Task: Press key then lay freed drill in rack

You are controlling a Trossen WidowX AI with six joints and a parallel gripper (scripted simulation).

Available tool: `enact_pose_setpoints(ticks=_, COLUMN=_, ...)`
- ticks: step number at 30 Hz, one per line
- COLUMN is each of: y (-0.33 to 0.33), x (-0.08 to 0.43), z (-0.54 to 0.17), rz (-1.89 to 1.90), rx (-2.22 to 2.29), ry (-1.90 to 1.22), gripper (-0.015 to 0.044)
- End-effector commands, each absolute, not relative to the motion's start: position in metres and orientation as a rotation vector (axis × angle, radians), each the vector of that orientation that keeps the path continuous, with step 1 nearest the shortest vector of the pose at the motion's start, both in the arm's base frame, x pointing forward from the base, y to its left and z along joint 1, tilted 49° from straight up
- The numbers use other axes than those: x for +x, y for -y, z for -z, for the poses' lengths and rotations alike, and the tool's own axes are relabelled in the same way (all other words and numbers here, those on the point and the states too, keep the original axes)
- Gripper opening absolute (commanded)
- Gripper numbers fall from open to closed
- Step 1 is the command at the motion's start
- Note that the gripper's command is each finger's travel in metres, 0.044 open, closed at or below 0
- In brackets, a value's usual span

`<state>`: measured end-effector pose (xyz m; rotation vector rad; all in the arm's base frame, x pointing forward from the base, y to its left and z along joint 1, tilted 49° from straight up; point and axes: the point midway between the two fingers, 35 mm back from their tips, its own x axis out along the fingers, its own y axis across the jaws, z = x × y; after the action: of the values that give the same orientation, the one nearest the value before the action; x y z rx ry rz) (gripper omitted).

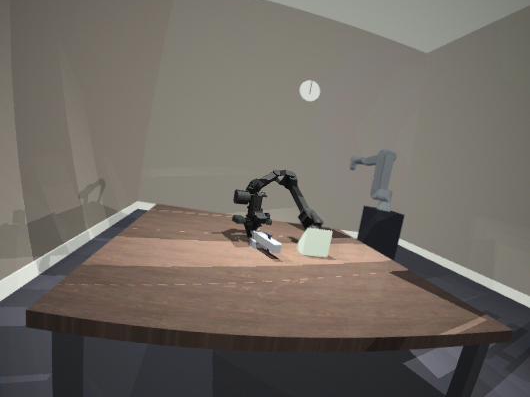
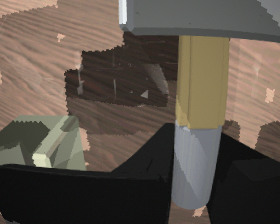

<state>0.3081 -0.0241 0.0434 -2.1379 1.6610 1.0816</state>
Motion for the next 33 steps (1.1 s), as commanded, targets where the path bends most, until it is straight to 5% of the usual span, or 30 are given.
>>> enact_pose_setpoints(ticks=1, y=0.028, x=0.312, z=-0.050, rz=-1.075, rx=-2.143, ry=-1.662, gripper=0.0000)
enact_pose_setpoints(ticks=15, y=0.038, x=0.320, z=-0.064, rz=-1.074, rx=-2.144, ry=-1.662, gripper=0.0000)
enact_pose_setpoints(ticks=33, y=0.034, x=0.315, z=-0.055, rz=-1.074, rx=-2.143, ry=-1.662, gripper=0.0440)
